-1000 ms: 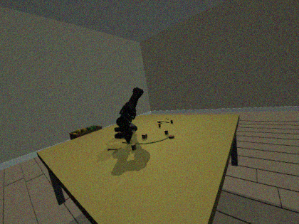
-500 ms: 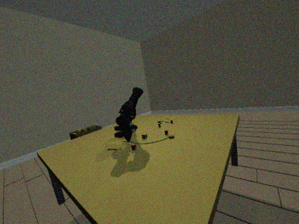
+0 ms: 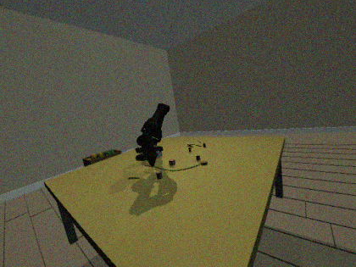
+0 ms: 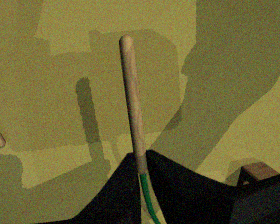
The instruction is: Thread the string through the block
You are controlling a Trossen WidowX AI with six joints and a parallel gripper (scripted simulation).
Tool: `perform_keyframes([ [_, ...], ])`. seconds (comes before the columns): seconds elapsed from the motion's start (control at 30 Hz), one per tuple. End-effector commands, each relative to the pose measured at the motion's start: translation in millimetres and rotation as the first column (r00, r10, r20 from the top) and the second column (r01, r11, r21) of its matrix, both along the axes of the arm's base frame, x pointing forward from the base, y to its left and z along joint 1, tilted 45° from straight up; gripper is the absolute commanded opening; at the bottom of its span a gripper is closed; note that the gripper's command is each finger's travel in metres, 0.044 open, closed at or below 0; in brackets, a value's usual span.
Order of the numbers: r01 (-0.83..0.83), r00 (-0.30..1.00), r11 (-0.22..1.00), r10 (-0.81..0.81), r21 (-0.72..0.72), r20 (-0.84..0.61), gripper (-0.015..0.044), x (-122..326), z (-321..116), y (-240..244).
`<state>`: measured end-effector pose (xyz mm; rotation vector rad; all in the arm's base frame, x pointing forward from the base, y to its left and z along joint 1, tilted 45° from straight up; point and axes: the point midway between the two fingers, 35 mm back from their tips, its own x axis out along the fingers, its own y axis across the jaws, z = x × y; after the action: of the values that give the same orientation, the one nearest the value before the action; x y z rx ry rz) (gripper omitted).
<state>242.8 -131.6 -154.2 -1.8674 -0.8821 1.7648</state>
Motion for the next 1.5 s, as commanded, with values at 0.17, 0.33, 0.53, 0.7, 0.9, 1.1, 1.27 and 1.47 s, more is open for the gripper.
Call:
perform_keyframes([
  [0.17, -0.001, 1.0, 1.0, 0.001, -0.01, 0.009, 0.0, 0.8, 10.1, -12.2],
  [0.33, -0.001, 1.0, 1.0, 0.001, -0.01, 0.009, 0.0, 0.5, 15.0, -16.7],
  [0.53, -0.001, 1.0, 1.0, 0.001, -0.01, 0.008, 0.0, 0.0, 20.5, -21.6],
  [0.7, -0.001, 1.0, 1.0, 0.002, -0.01, 0.008, 0.0, -0.3, 23.6, -24.2],
  [0.9, 0.001, 1.0, 1.0, -0.001, -0.003, 0.002, 0.0, -0.3, 21.0, -19.9],
  [1.1, -0.064, 0.996, 0.998, 0.064, -0.005, 0.065, 0.0, 1.7, 21.1, -20.1],
  [1.27, -0.192, 0.963, 0.981, 0.193, -0.021, 0.189, 0.0, 5.6, 21.4, -20.4],
  [1.47, -0.337, 0.882, 0.939, 0.338, -0.061, 0.329, 0.0, 10.4, 21.8, -20.6],
])
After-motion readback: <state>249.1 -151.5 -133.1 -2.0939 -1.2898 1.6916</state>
